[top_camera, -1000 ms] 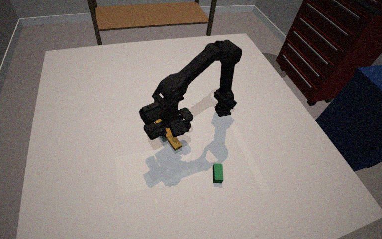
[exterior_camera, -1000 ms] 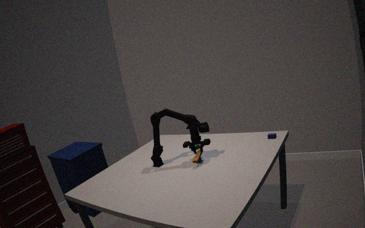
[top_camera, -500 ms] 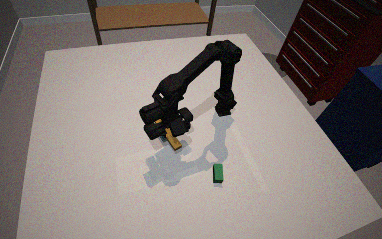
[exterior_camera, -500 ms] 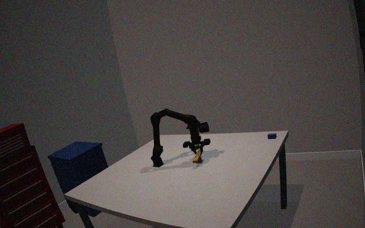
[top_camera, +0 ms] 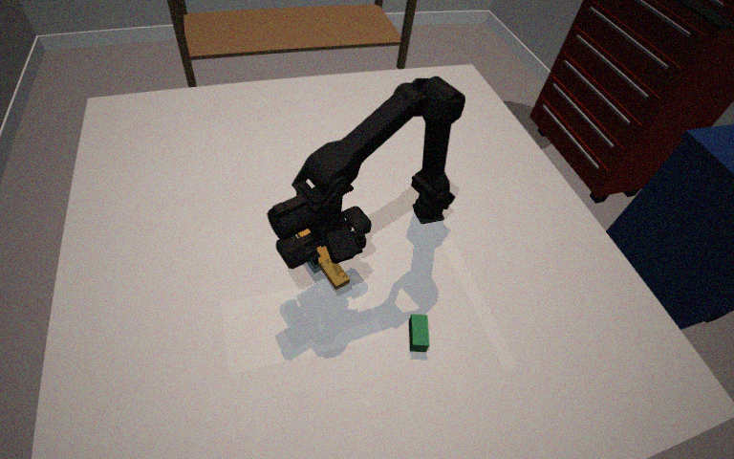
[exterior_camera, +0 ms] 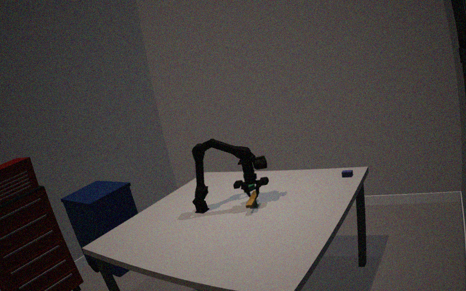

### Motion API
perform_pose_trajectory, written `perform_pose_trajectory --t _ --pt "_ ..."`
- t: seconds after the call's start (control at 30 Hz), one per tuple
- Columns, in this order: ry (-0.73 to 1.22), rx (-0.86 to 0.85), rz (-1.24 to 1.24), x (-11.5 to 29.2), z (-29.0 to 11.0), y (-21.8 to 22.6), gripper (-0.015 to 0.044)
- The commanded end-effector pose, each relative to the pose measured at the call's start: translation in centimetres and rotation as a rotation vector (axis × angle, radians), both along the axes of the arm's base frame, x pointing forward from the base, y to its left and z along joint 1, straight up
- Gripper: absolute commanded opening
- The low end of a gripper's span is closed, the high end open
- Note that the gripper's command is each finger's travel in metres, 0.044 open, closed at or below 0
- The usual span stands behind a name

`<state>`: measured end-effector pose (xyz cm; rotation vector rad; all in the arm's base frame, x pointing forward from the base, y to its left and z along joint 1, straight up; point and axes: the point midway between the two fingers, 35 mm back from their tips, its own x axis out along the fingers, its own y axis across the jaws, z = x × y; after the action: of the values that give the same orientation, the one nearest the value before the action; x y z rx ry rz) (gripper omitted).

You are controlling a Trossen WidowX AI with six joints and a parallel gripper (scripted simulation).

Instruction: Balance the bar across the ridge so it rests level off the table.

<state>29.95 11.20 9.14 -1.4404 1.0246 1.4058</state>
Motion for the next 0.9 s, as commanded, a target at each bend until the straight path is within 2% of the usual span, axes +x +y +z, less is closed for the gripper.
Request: perform_pose_trajectory --t 0.0,0.27,0.4,0.67,0.87 --pt "0.0 0.0 0.0 0.0 0.0 0.0 0.0238" --pt "0.0 0.0 0.0 0.0 0.0 0.0 0.044" --pt "0.0 0.0 0.0 0.1 0.8 0.0 0.044" --pt "0.0 0.0 0.0 -0.3 9.8 -0.1 0.044" --pt "0.0 0.0 0.0 -0.3 10.0 -0.1 0.044"
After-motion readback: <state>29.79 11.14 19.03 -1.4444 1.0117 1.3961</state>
